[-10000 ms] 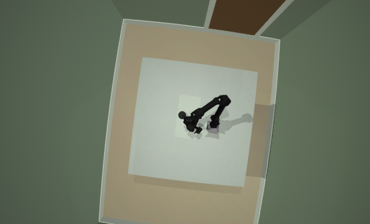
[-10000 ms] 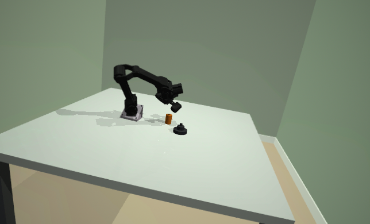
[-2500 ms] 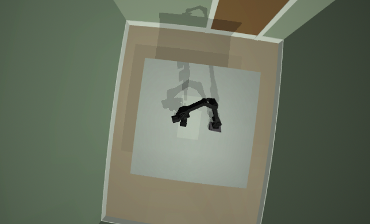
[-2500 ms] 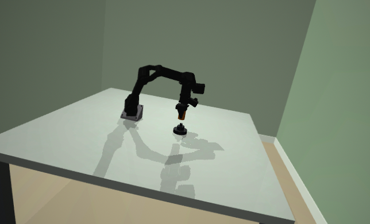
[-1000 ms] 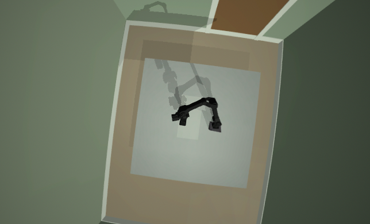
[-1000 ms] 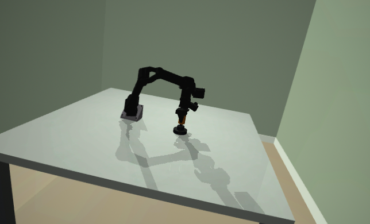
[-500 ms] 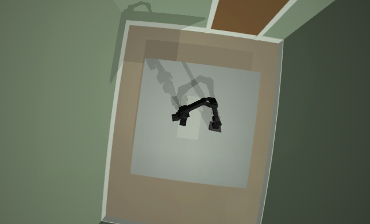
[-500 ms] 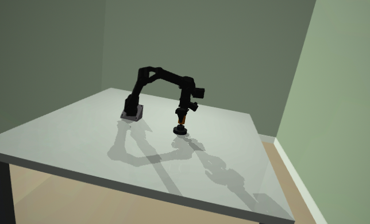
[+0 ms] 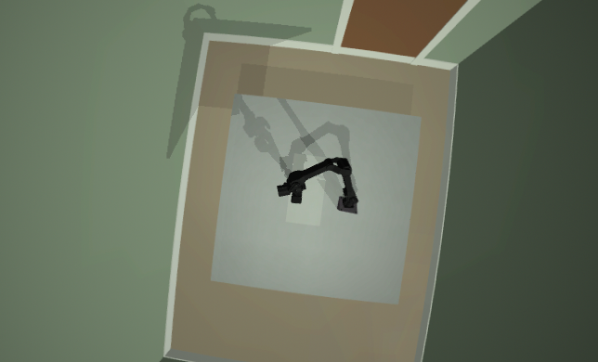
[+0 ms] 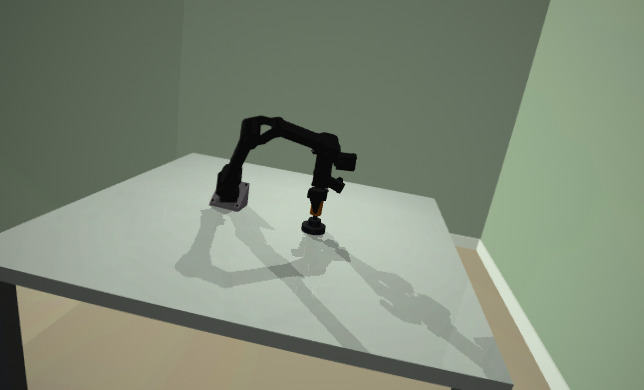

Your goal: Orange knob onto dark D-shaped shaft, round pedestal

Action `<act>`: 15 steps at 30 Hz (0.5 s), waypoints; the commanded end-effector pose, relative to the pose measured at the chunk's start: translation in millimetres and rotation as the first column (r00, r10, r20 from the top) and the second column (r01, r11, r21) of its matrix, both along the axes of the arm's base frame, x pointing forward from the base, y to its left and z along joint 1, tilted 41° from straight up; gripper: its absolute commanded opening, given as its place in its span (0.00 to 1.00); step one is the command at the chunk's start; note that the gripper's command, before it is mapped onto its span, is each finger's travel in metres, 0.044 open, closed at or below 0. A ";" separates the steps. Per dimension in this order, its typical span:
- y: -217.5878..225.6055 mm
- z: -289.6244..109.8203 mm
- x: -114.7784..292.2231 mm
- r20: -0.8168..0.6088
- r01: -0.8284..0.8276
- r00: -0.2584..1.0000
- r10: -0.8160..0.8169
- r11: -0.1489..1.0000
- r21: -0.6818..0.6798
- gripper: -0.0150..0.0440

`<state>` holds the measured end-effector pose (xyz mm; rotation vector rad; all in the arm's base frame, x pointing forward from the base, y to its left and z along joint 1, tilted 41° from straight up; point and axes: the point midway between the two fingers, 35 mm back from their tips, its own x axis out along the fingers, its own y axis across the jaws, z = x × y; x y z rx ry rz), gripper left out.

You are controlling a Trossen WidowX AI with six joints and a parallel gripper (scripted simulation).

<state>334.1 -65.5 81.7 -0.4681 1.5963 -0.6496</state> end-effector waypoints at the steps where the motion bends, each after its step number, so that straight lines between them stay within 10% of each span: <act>1: 1.4 3.9 3.8 -0.074 -0.100 0.992 0.101 0.995 0.022 0.25; 15: -1.5 0.9 2.6 -0.080 -0.107 0.991 0.109 0.994 0.023 0.25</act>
